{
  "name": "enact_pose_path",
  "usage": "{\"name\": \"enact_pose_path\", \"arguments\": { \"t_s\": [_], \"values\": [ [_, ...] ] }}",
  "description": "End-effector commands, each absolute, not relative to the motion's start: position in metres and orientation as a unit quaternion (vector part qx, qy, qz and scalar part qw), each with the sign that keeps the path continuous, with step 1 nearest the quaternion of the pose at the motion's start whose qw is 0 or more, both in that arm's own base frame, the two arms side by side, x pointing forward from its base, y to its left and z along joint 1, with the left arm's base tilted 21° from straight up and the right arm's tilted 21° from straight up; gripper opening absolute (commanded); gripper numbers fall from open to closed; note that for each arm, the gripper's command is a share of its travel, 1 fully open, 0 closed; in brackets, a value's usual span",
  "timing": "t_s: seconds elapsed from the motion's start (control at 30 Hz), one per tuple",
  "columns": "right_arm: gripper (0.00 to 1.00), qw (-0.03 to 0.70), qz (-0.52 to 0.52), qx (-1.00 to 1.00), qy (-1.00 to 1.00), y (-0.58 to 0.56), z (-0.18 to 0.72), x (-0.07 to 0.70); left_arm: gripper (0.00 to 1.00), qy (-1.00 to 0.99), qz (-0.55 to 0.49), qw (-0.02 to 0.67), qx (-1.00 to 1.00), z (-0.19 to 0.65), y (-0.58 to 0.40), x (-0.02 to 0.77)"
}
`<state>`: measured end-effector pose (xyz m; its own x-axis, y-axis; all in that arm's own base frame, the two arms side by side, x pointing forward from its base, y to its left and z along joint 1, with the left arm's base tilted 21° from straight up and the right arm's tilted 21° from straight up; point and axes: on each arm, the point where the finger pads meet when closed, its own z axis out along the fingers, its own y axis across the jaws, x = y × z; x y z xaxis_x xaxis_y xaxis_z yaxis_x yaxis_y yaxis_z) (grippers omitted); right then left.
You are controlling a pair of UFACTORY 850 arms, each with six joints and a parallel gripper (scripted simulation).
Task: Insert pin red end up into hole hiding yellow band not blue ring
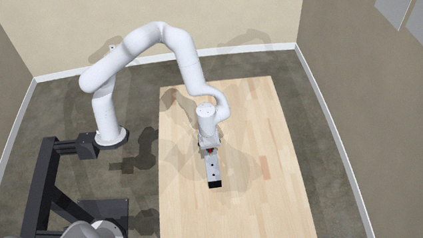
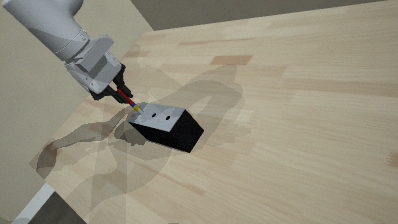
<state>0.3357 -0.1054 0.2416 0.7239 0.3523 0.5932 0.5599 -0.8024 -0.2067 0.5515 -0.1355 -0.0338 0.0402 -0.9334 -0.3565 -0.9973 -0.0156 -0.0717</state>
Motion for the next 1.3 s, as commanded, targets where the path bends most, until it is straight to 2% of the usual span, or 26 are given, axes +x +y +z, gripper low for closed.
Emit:
{"name": "enact_pose_path", "arguments": {
  "t_s": [0.0,1.27],
  "values": [
    [1.00,0.189,-0.274,-0.909,-0.251,-0.1057,0.2422,0.3361,0.00,0.685,0.104,0.153,-0.705,-0.0372,-0.1357,0.5535],
    [1.00,0.189,-0.274,-0.909,-0.251,-0.1057,0.2422,0.3361,0.00,0.685,0.105,0.153,-0.705,-0.0412,-0.1344,0.5534]
  ]
}}
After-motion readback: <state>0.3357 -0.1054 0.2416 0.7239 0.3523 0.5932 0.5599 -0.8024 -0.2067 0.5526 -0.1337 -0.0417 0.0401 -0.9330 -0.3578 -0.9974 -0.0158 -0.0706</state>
